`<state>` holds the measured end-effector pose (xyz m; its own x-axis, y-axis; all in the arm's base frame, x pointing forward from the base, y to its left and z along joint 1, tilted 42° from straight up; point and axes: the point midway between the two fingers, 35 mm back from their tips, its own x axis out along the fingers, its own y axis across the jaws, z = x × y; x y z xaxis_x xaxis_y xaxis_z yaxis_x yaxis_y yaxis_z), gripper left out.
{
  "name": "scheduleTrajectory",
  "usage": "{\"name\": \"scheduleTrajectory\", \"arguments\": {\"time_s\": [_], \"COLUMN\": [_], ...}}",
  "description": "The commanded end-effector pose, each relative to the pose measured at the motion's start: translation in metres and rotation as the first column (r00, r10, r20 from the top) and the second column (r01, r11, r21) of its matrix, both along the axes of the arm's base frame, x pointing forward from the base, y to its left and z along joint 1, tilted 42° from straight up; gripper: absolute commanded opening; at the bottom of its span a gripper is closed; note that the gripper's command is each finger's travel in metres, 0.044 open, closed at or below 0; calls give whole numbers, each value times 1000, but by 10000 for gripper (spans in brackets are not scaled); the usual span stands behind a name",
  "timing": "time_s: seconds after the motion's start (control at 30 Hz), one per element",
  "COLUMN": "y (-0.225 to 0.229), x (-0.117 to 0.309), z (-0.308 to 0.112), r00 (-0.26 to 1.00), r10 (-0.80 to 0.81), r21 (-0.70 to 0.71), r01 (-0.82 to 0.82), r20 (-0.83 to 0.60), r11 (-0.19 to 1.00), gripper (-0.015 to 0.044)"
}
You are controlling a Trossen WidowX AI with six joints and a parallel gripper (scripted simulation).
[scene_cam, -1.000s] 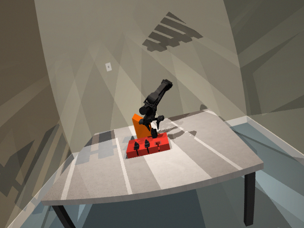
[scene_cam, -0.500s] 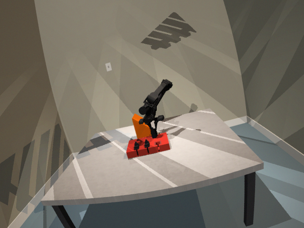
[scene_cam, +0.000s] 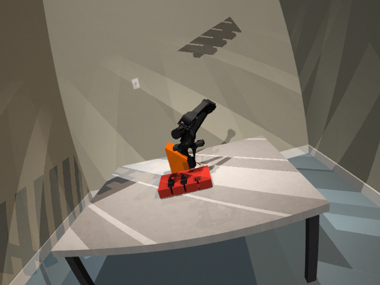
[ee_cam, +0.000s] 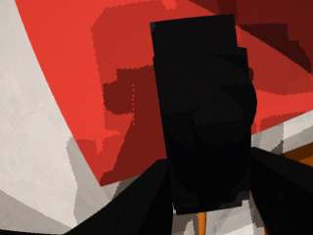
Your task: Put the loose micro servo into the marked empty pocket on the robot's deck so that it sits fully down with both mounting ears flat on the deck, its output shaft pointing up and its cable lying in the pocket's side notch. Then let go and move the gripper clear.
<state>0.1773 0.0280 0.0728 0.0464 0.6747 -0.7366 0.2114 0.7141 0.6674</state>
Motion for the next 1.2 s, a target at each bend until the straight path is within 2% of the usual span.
{"name": "scheduleTrajectory", "arguments": {"time_s": [0.0,0.4,0.83,1.17], "y": [-2,-6,6,6], "x": [6,56,58,58], "z": [1,1,12,12], "r00": [1000,1000,1000,961], "r10": [4,5,0,-207], "r21": [-6,-6,-5,-11], "r01": [-4,-4,0,208], "r20": [5,8,5,-186], "r11": [1000,1000,1000,978], "gripper": [0,0,0,0]}}
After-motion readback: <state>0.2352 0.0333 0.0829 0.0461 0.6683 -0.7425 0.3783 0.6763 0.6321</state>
